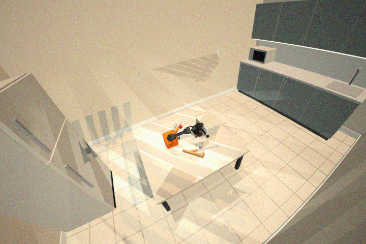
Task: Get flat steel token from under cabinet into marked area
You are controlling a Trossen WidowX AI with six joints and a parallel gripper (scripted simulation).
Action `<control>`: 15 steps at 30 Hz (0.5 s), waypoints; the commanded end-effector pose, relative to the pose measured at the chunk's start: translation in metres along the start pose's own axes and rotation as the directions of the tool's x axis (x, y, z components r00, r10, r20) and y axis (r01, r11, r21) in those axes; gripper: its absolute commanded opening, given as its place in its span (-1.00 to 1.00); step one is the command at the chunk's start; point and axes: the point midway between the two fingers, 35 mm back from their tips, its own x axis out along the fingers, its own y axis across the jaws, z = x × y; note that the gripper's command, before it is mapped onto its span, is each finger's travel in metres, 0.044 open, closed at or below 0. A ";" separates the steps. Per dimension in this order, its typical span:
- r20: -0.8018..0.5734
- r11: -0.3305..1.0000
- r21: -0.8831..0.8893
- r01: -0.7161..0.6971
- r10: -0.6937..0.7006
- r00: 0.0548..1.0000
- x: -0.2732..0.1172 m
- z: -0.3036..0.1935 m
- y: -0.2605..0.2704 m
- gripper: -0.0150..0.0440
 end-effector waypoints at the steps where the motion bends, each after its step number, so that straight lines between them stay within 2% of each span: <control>1: 0.001 1.000 -0.002 -0.010 0.010 1.000 0.001 0.000 0.010 -0.49; 15: 0.001 1.000 -0.003 -0.011 0.011 1.000 0.001 0.000 0.025 -0.49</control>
